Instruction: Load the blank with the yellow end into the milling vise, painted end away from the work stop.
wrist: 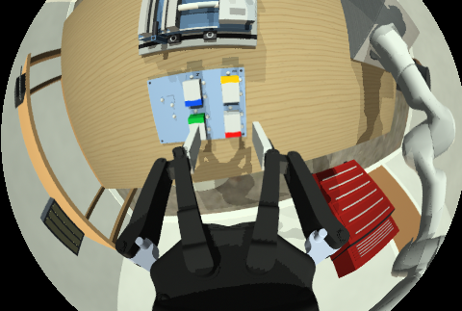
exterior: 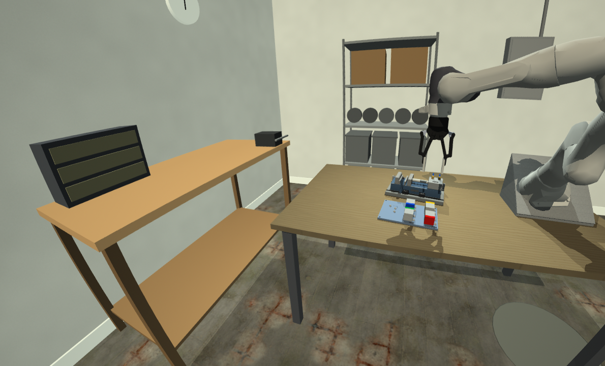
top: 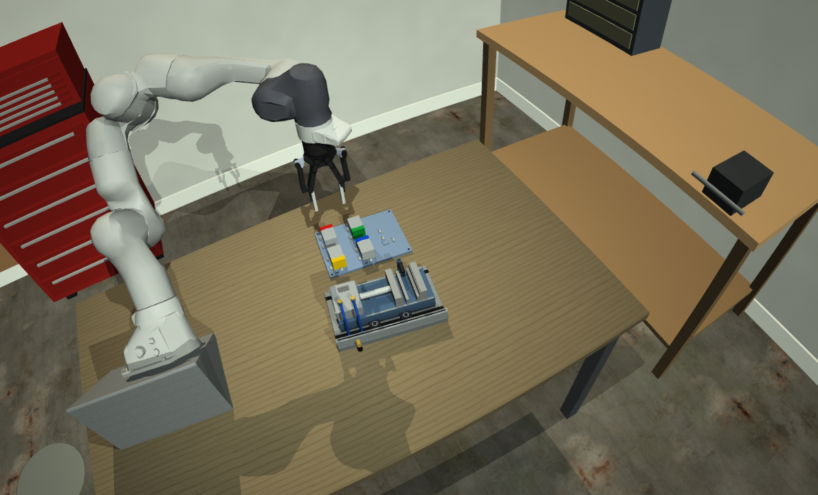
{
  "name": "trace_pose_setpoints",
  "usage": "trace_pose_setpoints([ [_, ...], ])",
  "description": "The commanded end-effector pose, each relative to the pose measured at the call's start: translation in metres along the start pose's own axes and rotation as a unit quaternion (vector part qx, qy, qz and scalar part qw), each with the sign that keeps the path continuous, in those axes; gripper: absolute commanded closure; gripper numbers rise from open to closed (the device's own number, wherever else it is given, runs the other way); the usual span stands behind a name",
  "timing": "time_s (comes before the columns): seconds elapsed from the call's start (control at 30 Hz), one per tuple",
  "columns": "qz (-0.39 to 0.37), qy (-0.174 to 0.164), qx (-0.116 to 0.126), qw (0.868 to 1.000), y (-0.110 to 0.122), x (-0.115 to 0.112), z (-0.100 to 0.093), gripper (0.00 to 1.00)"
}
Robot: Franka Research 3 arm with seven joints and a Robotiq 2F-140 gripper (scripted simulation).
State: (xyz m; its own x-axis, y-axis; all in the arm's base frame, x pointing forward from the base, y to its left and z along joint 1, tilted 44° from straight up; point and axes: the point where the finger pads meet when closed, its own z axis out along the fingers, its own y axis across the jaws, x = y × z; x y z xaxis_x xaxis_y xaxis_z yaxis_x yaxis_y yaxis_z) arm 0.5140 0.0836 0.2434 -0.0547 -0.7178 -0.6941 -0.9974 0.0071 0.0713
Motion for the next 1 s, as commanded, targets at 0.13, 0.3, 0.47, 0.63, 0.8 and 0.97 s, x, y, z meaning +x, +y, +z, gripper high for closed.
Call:
trace_pose_setpoints([
  [0.13, -0.013, 0.003, 0.012, 1.000, -0.005, 0.004, 0.015, 0.54],
  [0.3, -0.013, 0.003, 0.012, 1.000, -0.005, 0.004, 0.015, 0.54],
  [0.47, -0.012, 0.003, 0.011, 1.000, 0.006, 0.015, 0.060, 0.54],
  [0.63, -0.013, 0.003, 0.012, 1.000, 0.008, 0.018, 0.071, 0.54],
  [0.8, -0.013, 0.003, 0.012, 1.000, 0.008, 0.018, 0.071, 0.54],
  [0.97, -0.008, 0.002, 0.008, 1.000, 0.013, 0.023, 0.093, 0.54],
])
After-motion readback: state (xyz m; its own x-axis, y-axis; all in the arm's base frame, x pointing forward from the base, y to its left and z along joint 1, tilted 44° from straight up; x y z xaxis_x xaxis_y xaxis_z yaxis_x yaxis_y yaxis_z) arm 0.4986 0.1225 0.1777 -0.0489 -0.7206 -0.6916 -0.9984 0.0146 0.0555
